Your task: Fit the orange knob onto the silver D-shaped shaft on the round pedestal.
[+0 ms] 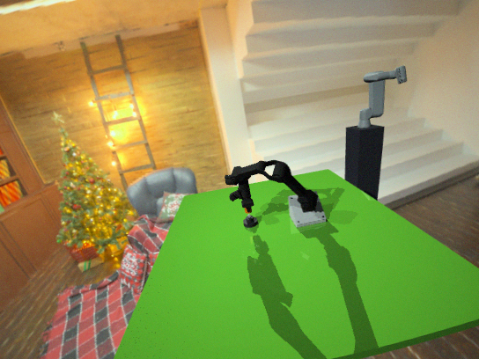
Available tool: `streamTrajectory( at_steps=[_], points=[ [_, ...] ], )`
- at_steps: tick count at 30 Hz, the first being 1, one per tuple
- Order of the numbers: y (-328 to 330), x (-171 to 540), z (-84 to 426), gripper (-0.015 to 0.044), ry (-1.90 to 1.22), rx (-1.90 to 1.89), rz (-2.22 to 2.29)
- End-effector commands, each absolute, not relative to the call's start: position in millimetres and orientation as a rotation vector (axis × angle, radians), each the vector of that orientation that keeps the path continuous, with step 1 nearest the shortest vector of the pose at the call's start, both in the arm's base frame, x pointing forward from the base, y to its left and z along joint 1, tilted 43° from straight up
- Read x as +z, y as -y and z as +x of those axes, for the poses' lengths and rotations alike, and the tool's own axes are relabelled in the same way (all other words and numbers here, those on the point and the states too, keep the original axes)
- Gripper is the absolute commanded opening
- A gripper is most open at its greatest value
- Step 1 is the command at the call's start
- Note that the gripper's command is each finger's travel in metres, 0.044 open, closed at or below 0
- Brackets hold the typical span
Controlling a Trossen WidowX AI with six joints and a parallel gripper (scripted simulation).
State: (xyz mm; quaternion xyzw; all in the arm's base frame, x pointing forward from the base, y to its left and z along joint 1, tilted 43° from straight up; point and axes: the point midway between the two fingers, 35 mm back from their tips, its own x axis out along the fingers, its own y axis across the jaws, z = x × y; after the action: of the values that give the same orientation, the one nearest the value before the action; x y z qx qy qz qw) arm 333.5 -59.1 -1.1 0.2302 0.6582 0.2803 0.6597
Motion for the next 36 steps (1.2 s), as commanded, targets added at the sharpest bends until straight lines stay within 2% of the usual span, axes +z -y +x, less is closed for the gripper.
streamTrajectory(
  at_steps=[1, 11, 36],
  points=[
    [61.6, -3.5, 334.6, 0.0, -1.495, 0.614, 0.533],
    [46.3, -22.4, 334.3, 0.0, -1.495, 0.614, 0.534],
    [45.5, -14.0, 334.3, 0.0, -1.492, 0.619, 0.529]
  ],
)
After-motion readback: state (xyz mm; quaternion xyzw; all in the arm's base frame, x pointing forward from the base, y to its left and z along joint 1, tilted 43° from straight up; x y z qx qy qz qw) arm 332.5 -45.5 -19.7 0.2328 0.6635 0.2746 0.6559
